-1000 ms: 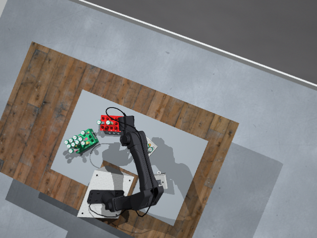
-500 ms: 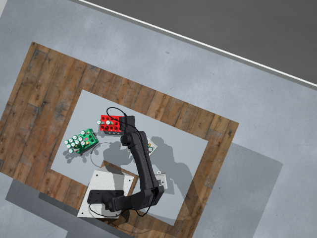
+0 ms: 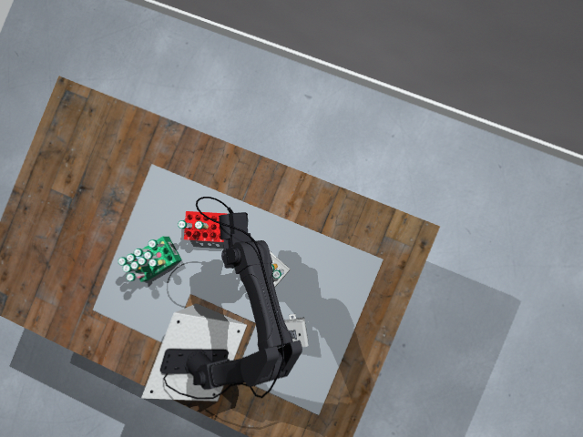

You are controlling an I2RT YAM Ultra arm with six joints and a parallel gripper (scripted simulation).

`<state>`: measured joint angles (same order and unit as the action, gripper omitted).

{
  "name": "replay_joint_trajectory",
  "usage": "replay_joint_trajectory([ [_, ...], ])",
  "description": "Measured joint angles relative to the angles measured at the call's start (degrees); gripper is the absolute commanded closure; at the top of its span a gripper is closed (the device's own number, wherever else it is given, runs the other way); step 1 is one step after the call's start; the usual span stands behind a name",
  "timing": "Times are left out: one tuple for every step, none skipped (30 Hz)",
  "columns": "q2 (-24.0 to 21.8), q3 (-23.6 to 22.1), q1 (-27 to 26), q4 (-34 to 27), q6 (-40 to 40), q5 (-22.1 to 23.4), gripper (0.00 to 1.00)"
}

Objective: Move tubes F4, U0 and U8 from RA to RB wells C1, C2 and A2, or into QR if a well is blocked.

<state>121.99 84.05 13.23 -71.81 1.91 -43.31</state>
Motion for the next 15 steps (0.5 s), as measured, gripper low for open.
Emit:
replay_joint_trajectory([
  [0.0, 0.0, 0.0, 0.0, 0.0, 0.0, 0.76],
  [0.0, 0.0, 0.0, 0.0, 0.0, 0.0, 0.76],
  [0.0, 0.0, 0.0, 0.0, 0.0, 0.0, 0.70],
  [0.0, 0.0, 0.0, 0.0, 0.0, 0.0, 0.70],
  [0.0, 0.0, 0.0, 0.0, 0.0, 0.0, 0.70],
  [0.0, 0.0, 0.0, 0.0, 0.0, 0.0, 0.70],
  [0.0, 0.0, 0.0, 0.0, 0.0, 0.0, 0.70],
  [0.0, 0.0, 0.0, 0.0, 0.0, 0.0, 0.70],
  [0.0, 0.0, 0.0, 0.0, 0.0, 0.0, 0.70],
  [0.0, 0.0, 0.0, 0.0, 0.0, 0.0, 0.70],
  [0.0, 0.0, 0.0, 0.0, 0.0, 0.0, 0.70],
  [0.0, 0.0, 0.0, 0.0, 0.0, 0.0, 0.70],
  [0.0, 0.0, 0.0, 0.0, 0.0, 0.0, 0.70],
  [0.0, 0.0, 0.0, 0.0, 0.0, 0.0, 0.70],
  [0.0, 0.0, 0.0, 0.0, 0.0, 0.0, 0.70],
])
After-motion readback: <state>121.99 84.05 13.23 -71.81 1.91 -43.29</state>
